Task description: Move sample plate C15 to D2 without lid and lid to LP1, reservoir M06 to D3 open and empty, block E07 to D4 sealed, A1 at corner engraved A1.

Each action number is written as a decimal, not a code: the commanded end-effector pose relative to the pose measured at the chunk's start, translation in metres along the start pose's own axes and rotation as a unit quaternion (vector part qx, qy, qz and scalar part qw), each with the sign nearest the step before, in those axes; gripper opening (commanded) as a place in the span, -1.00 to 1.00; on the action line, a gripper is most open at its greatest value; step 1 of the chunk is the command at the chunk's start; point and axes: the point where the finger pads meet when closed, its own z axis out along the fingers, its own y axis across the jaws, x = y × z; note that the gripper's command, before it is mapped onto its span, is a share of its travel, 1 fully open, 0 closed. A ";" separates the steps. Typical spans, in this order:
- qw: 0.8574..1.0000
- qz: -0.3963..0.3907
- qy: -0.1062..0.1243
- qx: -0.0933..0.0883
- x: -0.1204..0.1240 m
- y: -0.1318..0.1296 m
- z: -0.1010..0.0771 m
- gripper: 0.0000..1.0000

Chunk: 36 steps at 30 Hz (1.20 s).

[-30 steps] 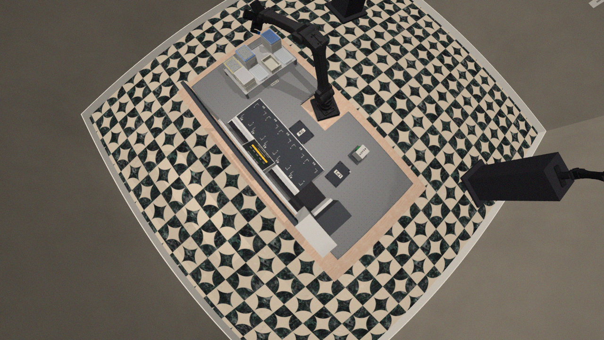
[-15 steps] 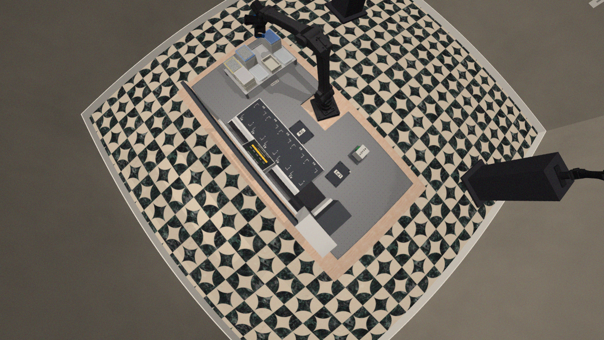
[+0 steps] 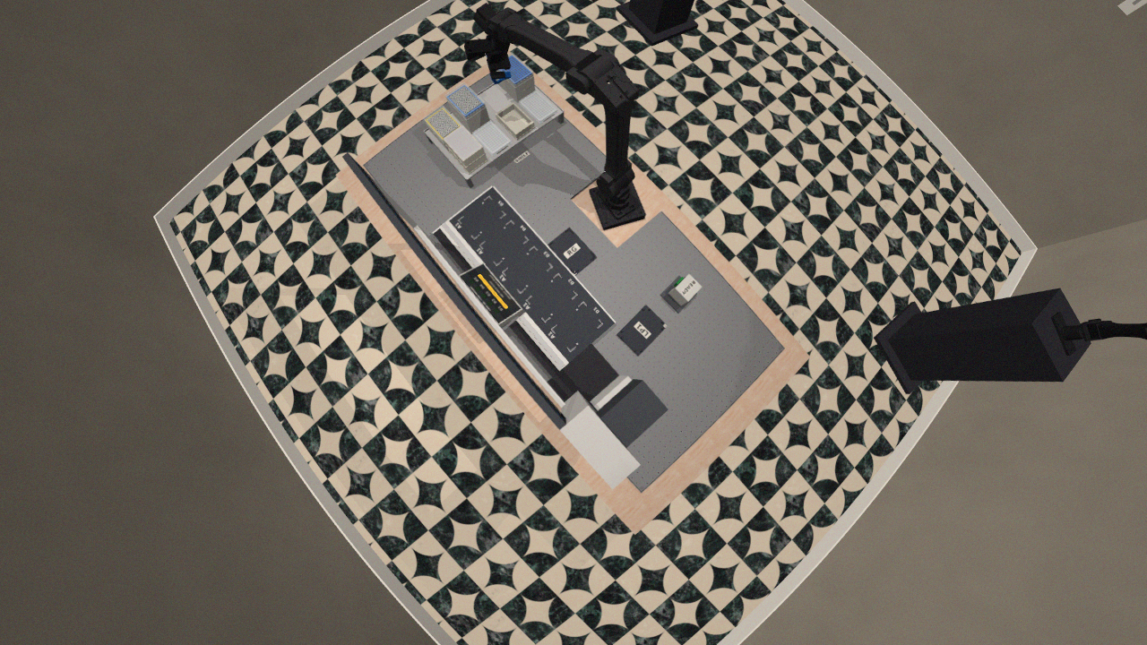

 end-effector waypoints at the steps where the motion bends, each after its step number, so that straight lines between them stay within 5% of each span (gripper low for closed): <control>1: 0.999 -0.043 0.001 -0.006 -0.013 0.012 -0.024 1.00; 11: 0.990 -0.109 0.036 -0.075 -0.008 0.061 -0.039 1.00; 14: 0.990 -0.118 0.033 -0.066 -0.020 0.045 -0.046 1.00; 17: 0.984 -0.135 0.050 -0.102 -0.007 0.080 -0.046 1.00; 28: 0.960 -0.204 0.085 -0.171 -0.003 0.132 -0.064 1.00; 36: 0.964 -0.194 0.083 -0.163 -0.004 0.156 -0.072 1.00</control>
